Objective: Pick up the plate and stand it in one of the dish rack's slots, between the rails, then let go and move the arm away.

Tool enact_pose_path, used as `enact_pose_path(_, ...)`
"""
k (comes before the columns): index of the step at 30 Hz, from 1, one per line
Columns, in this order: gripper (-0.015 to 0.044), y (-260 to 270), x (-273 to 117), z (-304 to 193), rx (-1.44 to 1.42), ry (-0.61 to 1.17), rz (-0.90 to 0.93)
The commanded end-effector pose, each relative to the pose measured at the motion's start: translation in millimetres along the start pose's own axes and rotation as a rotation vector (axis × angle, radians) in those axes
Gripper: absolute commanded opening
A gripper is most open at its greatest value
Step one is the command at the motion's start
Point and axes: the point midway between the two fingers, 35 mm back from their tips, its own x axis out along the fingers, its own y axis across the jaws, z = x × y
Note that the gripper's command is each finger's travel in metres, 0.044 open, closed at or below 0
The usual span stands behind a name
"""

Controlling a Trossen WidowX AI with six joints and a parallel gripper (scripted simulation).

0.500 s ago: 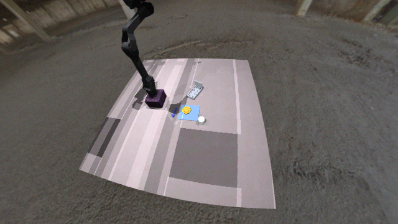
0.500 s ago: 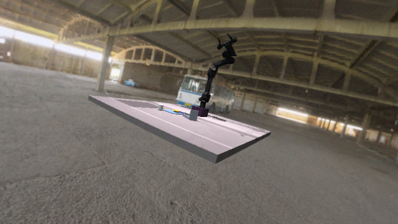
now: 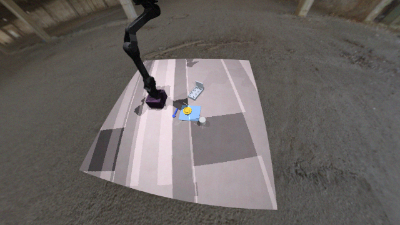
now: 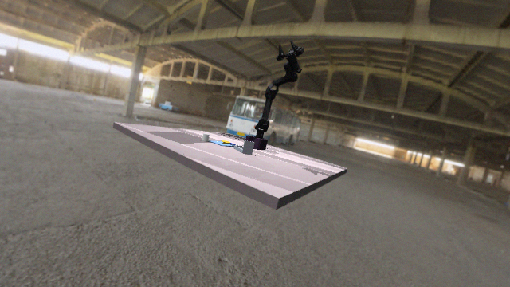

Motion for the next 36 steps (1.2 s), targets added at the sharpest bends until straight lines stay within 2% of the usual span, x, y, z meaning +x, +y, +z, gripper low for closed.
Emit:
enact_pose_path(1, 0.04, 0, 7, -11, -0.063, -0.011, 0.014)
enact_pose_path(20, 0.04, 3, 39, -95, -0.404, 0.079, 0.141)
enact_pose_path(36, 0.04, -29, 56, -196, -0.675, 0.294, 0.266)
